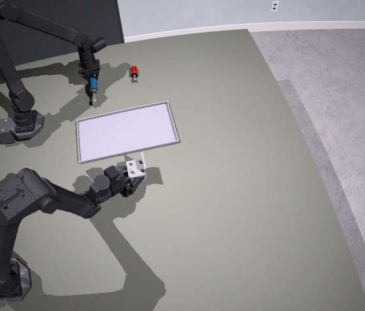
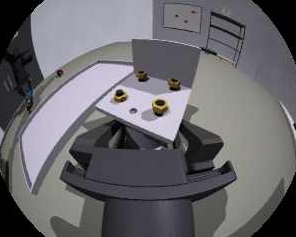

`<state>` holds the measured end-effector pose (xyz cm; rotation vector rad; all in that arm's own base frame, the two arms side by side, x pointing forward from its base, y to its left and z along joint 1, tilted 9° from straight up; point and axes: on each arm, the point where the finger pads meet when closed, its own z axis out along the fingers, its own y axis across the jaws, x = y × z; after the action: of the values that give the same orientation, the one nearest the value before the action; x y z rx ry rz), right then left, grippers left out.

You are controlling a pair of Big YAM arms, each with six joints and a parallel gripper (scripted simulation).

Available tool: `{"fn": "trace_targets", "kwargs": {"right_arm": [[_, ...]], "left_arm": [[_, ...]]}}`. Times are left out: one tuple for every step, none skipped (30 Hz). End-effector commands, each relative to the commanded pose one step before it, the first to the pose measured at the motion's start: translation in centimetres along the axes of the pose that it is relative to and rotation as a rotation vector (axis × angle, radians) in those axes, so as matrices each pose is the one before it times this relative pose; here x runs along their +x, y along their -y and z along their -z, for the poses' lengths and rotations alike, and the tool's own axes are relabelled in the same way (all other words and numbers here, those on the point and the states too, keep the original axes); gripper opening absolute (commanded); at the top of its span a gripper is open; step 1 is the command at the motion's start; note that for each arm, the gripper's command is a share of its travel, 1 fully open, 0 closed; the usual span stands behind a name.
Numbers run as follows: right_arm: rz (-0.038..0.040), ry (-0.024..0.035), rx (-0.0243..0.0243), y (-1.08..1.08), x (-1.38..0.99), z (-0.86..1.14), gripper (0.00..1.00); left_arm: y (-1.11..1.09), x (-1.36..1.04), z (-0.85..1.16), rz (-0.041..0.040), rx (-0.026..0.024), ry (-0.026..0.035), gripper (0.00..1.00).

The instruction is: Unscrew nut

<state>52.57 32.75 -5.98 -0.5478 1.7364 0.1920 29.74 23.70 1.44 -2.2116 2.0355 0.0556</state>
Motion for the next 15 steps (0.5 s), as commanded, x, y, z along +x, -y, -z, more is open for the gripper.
{"fn": "trace_targets", "kwargs": {"right_arm": [[-0.00085, -0.03542, 0.01067, 0.865, 1.53, -0.009, 0.59], [0.0, 0.0, 0.0, 0.0, 0.0, 0.0, 0.59], [0.0, 0.0, 0.0, 0.0, 0.0, 0.0, 0.59], [0.0, 0.0, 0.0, 0.0, 0.0, 0.0, 0.59], [0.0, 0.0, 0.0, 0.0, 0.0, 0.0, 0.59], [0.0, 0.0, 0.0, 0.0, 0.0, 0.0, 0.59], [0.0, 0.0, 0.0, 0.0, 0.0, 0.0, 0.59], [0.0, 0.0, 0.0, 0.0, 0.0, 0.0, 0.59], [0.0, 0.0, 0.0, 0.0, 0.0, 0.0, 0.59], [0.0, 0.0, 0.0, 0.0, 0.0, 0.0, 0.59], [0.0, 0.0, 0.0, 0.0, 0.0, 0.0, 0.59], [0.0, 0.0, 0.0, 0.0, 0.0, 0.0, 0.59], [0.0, 0.0, 0.0, 0.0, 0.0, 0.0, 0.59], [0.0, 0.0, 0.0, 0.0, 0.0, 0.0, 0.59], [0.0, 0.0, 0.0, 0.0, 0.0, 0.0, 0.59]], "left_arm": [[2.788, -1.424, 3.413, 0.00106, 0.07199, 0.04146, 0.42], [0.033, 0.031, 0.18, -0.00003, 0.00031, -0.00003, 0.42], [0.033, 0.031, 0.18, -0.00003, 0.00031, -0.00004, 0.42], [0.019, 0.01, 0.179, 0.00056, 0.00021, 0.00005, 0.42], [0.008, -0.006, 0.178, 0.00103, 0.00013, 0.00012, 0.42], [0.008, -0.006, 0.178, 0.00046, 0.00013, 0.00012, 0.42], [0.008, -0.006, 0.178, 0.0, 0.00013, 0.00012, 0.42], [0.008, -0.006, 0.178, -0.00007, 0.00013, 0.00012, 0.42], [0.0, 0.0, 0.0, -0.00104, 0.0, 0.0, 0.42], [0.0, 0.0, 0.0, -0.00034, 0.0, 0.0, 0.42], [0.0, 0.0, 0.0, -0.00002, 0.0, 0.0, 0.42], [0.0, 0.0, 0.0, 0.0, 0.0, 0.0, 0.42], [0.0, 0.0, 0.0, 0.0, 0.0, 0.0, 0.42], [0.008, -0.006, 0.177, 0.00103, 0.00013, 0.00012, 0.42], [0.008, -0.006, 0.177, 0.00038, 0.00013, 0.00012, 0.42]]}}
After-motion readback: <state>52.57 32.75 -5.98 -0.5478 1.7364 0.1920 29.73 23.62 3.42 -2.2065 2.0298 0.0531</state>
